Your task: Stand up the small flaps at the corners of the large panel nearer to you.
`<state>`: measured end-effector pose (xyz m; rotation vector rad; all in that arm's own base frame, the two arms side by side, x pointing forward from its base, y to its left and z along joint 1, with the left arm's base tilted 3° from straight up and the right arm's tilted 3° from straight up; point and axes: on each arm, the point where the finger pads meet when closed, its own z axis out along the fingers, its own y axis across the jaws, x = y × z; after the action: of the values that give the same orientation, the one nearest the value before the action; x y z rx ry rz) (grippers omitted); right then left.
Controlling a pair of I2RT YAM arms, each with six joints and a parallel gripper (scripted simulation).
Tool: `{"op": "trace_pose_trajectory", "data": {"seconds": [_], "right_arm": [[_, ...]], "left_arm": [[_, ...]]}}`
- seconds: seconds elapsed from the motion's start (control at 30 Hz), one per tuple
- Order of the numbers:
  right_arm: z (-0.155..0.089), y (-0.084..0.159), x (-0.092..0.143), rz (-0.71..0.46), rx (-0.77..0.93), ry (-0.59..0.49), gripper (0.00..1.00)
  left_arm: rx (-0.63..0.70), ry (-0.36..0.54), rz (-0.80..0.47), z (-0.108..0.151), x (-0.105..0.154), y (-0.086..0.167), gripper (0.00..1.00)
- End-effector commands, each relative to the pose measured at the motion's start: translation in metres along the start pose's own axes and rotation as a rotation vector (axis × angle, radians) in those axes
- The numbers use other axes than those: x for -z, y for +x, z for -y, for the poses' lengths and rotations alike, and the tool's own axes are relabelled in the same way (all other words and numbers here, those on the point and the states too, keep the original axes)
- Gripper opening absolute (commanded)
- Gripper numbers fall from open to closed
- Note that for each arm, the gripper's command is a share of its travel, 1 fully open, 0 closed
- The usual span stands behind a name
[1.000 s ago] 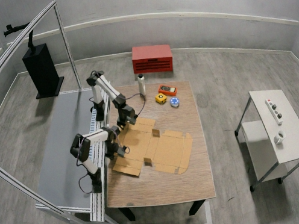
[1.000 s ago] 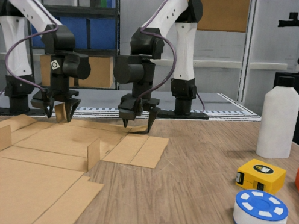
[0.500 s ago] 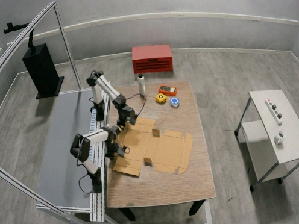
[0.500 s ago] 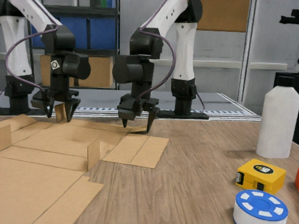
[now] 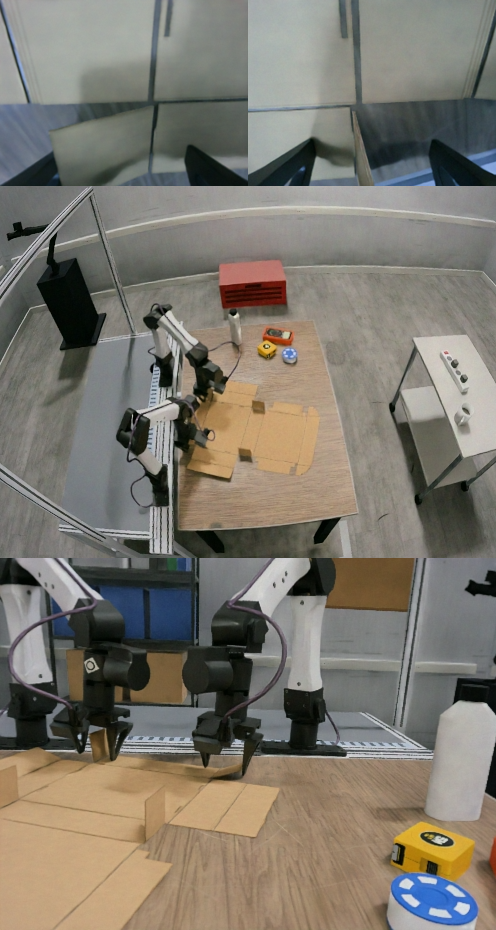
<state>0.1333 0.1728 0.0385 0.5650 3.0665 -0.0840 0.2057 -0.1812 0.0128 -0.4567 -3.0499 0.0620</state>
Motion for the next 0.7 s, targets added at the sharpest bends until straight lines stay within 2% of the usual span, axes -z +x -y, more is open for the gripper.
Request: {"op": "trace_pose_trajectory", "data": {"seconds": [0.0, 0.57, 0.67], "right_arm": [[0.014, 0.004, -0.008, -0.009, 0.001, 0.071, 0.76], [0.014, 0.004, -0.008, -0.009, 0.001, 0.07, 0.76], [0.014, 0.004, -0.008, -0.009, 0.001, 0.07, 0.76]], "left_arm": [[-0.005, 0.055, 0.042, 0.019, 0.014, -0.009, 0.76], [-0.004, 0.054, 0.036, 0.029, 0.033, -0.006, 0.76], [-0.003, 0.045, 0.017, 0.032, 0.031, -0.004, 0.76]]}}
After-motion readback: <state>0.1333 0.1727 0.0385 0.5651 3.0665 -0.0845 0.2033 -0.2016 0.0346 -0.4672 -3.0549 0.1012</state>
